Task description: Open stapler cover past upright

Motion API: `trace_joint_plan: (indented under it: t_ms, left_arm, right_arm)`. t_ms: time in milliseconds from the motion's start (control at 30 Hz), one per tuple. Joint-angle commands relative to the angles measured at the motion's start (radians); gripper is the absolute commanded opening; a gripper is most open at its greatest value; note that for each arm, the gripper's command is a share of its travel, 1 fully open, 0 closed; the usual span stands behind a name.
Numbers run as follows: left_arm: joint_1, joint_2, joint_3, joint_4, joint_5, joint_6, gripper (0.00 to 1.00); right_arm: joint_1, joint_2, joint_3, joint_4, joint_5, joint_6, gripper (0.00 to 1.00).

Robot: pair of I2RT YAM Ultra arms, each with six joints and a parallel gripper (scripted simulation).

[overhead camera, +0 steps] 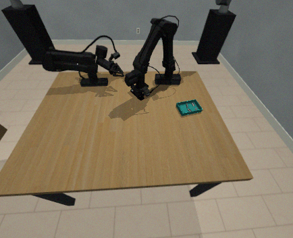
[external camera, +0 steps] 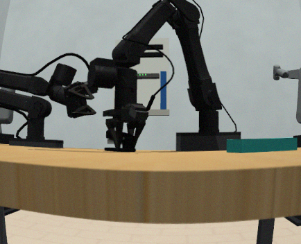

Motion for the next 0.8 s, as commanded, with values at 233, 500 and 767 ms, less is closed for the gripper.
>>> trace_joint_plan:
  t_ms: [233, 500, 767]
  left_arm:
    - [0.001, -0.007, -0.005, 0.005, 0.001, -0.004, 0.33]
    - [0.001, -0.007, -0.005, 0.005, 0.001, -0.004, 0.33]
    - [0.001, -0.007, -0.005, 0.005, 0.001, -0.004, 0.33]
  right_arm:
    - [0.131, 0.02, -0.038, 0.237, 0.196, 0.391, 0.5]
    - [0.21, 0.102, -0.03, 0.412, 0.321, 0.63, 0.5]
    - [0.261, 0.27, -0.003, 0.499, 0.4, 0.797, 0.5]
